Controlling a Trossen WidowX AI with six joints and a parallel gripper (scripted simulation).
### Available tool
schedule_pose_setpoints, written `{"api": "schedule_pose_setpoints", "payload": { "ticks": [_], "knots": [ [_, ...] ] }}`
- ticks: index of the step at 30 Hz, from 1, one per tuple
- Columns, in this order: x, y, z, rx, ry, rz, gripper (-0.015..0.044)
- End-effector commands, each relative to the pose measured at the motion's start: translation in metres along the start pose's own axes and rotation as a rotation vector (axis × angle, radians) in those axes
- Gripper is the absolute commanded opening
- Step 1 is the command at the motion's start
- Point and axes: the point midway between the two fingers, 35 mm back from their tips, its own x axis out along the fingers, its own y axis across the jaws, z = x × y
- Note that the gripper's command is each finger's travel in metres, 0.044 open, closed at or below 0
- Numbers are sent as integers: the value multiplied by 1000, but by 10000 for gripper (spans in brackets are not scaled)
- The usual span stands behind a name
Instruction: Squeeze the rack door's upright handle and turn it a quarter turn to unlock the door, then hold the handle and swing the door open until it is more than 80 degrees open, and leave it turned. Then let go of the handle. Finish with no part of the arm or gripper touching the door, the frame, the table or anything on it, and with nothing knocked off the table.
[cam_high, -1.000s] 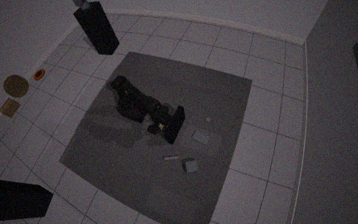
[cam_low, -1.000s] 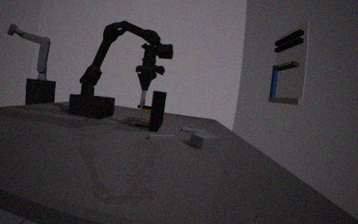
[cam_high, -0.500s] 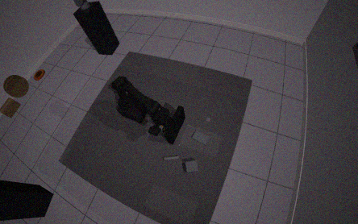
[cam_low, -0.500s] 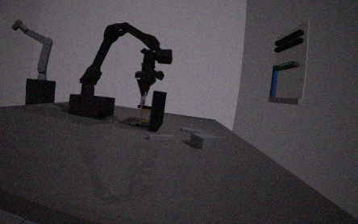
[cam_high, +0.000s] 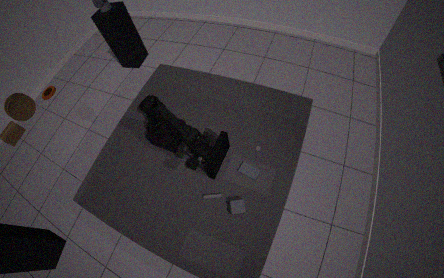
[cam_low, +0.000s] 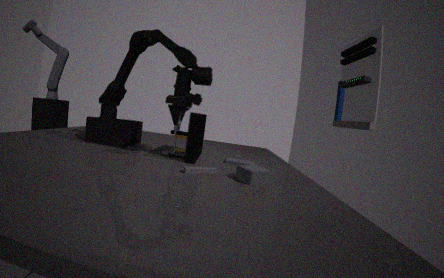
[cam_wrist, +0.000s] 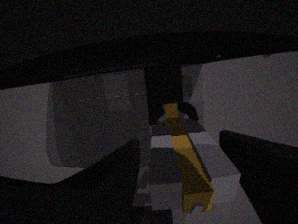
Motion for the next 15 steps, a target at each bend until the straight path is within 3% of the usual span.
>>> {"api": "schedule_pose_setpoints", "payload": {
  "ticks": [1, 5, 15],
  "knots": [
    [2, 1, -1, 4, 0, 4, 206],
    [2, 1, -1, 4, 0, 4, 101],
    [2, 1, -1, 4, 0, 4, 34]
  ]
}}
